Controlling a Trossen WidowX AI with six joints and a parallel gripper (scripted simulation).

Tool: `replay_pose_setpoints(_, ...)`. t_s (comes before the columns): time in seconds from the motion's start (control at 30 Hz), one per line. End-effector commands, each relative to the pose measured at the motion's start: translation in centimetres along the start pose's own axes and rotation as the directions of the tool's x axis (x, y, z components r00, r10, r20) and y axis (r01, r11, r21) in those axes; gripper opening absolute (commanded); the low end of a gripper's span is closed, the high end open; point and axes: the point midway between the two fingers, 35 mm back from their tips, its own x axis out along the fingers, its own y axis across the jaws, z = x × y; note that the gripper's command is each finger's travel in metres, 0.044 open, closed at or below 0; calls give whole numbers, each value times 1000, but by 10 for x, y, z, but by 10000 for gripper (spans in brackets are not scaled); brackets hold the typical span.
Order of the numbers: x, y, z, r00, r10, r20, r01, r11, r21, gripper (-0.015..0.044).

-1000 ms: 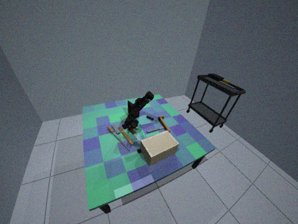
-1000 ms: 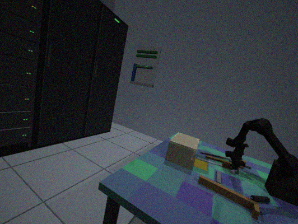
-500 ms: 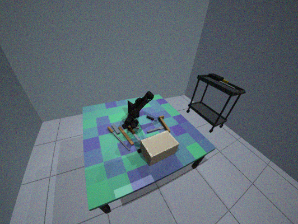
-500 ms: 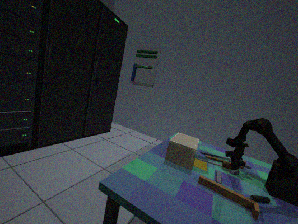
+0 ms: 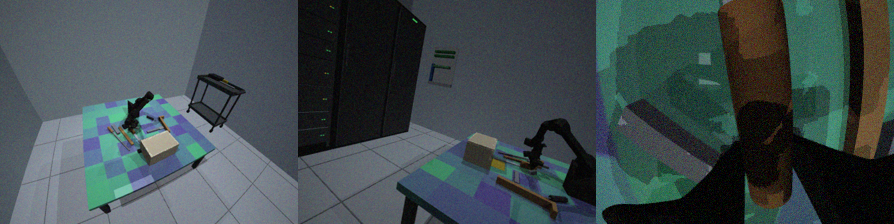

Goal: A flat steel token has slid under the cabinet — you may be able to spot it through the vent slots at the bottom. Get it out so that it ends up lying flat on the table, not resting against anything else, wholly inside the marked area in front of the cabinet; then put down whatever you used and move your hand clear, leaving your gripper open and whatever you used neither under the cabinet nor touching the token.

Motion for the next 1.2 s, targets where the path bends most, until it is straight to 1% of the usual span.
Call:
replay_pose_setpoints(0.0,0,0,0,1000,0,0,0,1000,1,59)
replay_pose_setpoints(0.07,0,0,0,1000,0,0,0,1000,1,6)
replay_pose_setpoints(0.1,0,0,0,1000,0,0,0,1000,1,0)
replay_pose_setpoints(1.17,0,0,45,1000,0,3,0,1000,-5,0)
